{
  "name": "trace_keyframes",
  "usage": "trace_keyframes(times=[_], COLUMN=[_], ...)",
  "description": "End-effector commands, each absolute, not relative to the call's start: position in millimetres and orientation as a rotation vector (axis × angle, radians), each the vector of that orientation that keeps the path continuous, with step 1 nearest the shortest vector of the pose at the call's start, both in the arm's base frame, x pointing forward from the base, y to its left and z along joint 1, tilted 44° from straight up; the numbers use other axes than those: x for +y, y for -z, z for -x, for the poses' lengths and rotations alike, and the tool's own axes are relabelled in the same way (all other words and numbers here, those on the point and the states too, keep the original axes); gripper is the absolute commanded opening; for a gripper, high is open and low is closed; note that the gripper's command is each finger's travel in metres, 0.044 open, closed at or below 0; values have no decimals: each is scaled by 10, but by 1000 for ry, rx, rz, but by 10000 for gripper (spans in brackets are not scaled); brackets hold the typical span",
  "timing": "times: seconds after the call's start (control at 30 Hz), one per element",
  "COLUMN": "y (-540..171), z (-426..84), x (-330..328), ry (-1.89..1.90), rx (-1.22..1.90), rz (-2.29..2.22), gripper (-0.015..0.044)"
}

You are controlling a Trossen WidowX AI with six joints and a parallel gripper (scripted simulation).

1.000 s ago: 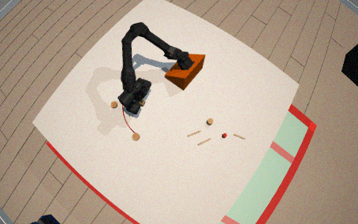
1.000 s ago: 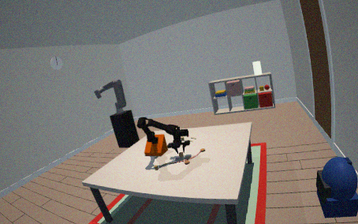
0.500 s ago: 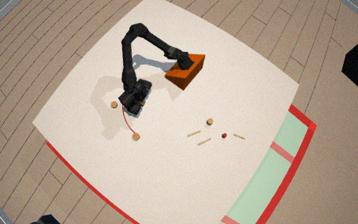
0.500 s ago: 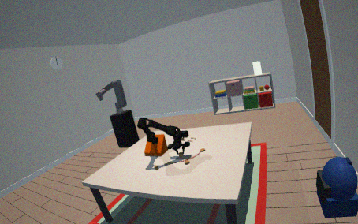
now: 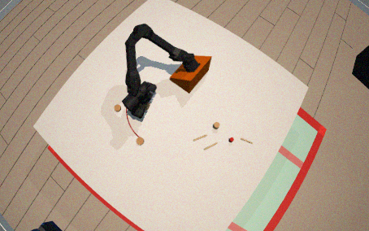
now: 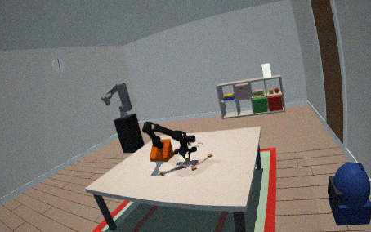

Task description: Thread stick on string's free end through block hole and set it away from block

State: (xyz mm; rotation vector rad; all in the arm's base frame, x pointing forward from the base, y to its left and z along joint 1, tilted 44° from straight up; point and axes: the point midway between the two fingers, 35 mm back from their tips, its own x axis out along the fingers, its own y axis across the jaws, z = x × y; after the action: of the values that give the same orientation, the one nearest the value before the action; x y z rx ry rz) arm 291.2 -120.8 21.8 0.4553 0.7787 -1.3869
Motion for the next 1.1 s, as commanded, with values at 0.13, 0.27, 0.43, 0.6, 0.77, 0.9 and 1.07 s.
trace_keyframes(times=[0.13, 0.27, 0.43, 0.6, 0.77, 0.9, 1.07], y=[-244, -262, -285, -309, -325, -331, -367], z=[-2913, -2914, -2914, -2914, -2913, -2918, -2933], x=[-1183, -1164, -1141, -1118, -1102, -1120, -1182], ry=[1387, 1387, 1387, 1387, 1387, 1384, 1365], rx=[779, 779, 779, 779, 779, 807, 906], rz=[-456, -456, -456, -456, -456, -479, -569], gripper=[0, 0, 0, 0, 0, 0, 0])
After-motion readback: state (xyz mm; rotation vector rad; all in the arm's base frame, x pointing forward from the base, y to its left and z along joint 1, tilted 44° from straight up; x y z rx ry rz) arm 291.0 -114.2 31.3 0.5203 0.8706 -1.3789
